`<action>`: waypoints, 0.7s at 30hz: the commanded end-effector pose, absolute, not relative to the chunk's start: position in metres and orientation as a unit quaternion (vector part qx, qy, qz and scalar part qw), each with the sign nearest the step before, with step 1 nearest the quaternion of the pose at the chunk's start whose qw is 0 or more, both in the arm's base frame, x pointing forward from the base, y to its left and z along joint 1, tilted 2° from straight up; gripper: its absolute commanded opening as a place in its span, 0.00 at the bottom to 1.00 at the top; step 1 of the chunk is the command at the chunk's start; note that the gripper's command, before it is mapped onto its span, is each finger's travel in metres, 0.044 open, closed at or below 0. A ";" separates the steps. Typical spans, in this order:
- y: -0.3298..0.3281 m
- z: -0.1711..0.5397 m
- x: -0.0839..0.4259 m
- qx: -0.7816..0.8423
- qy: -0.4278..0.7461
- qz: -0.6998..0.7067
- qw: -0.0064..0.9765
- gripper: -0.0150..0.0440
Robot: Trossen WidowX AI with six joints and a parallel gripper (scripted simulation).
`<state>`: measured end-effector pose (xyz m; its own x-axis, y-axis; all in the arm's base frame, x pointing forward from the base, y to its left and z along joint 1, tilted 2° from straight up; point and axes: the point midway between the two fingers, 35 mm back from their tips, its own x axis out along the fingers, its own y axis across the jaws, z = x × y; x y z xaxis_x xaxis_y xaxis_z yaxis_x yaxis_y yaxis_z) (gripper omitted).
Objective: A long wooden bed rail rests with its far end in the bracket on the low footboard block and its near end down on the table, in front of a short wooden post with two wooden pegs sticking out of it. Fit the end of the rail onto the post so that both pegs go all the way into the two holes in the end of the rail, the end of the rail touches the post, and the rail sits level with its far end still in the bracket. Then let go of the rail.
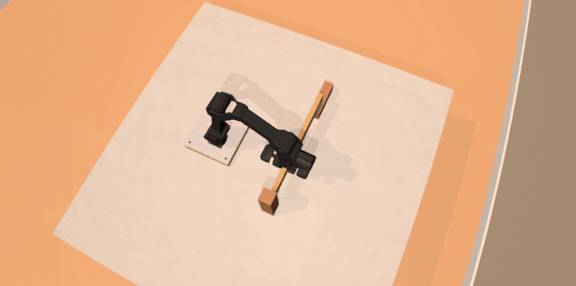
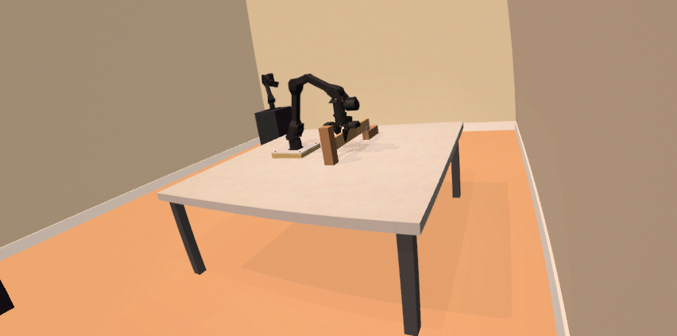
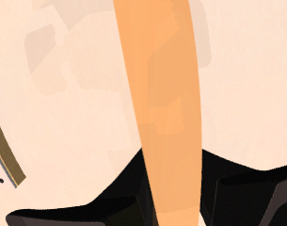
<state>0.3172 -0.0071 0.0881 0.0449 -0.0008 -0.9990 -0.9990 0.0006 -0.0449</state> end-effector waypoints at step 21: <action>-0.014 0.090 0.319 -0.512 0.483 0.489 0.516 0.25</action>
